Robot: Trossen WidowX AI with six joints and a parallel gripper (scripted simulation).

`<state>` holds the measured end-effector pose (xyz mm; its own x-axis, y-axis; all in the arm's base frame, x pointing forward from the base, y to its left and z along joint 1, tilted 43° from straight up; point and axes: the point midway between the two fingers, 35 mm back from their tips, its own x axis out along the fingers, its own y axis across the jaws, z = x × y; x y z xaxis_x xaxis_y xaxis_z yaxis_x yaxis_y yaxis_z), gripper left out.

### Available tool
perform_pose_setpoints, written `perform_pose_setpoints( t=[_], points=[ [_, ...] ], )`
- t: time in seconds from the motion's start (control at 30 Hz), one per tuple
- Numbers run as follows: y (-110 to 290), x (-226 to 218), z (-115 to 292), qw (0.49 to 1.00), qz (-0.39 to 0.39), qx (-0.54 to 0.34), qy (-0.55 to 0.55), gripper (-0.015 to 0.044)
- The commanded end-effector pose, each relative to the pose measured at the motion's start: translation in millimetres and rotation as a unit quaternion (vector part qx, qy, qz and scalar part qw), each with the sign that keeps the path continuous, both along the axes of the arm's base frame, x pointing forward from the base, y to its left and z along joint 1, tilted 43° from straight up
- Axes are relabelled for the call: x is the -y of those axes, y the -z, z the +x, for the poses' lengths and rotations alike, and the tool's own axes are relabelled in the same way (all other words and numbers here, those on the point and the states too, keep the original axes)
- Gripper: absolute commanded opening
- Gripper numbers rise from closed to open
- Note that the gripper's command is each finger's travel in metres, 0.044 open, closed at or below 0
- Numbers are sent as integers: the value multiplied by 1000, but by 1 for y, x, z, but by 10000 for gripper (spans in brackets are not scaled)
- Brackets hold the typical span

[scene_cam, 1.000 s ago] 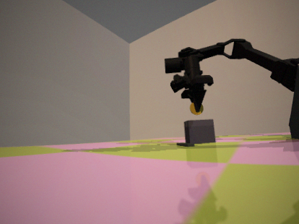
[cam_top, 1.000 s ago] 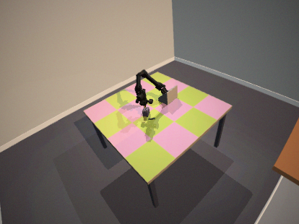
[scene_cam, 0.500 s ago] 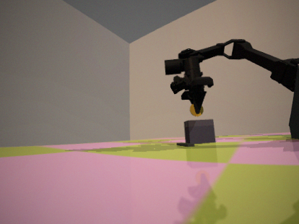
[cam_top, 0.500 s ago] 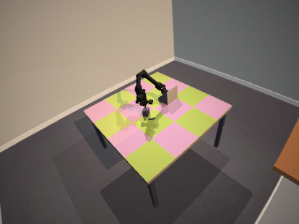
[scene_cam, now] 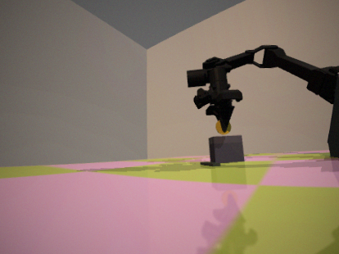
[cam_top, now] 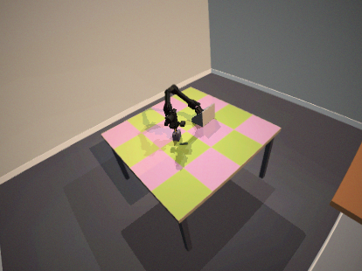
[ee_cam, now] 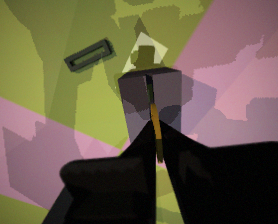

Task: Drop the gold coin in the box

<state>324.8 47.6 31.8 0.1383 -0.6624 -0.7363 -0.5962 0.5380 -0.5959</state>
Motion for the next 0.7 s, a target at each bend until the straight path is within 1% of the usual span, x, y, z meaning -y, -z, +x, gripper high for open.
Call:
perform_pose_setpoints(
  t=[0.0, 0.2, 0.4, 0.67],
  points=[
    [2, 2, 0, 1000, -2, -2, -2, 0],
    [4, 4, 1, 1000, -2, -2, -2, 0],
    [3, 3, 1, 1000, 0, 0, 0, 157],
    [3, 3, 1, 1000, 0, 0, 0, 161]
  ],
)
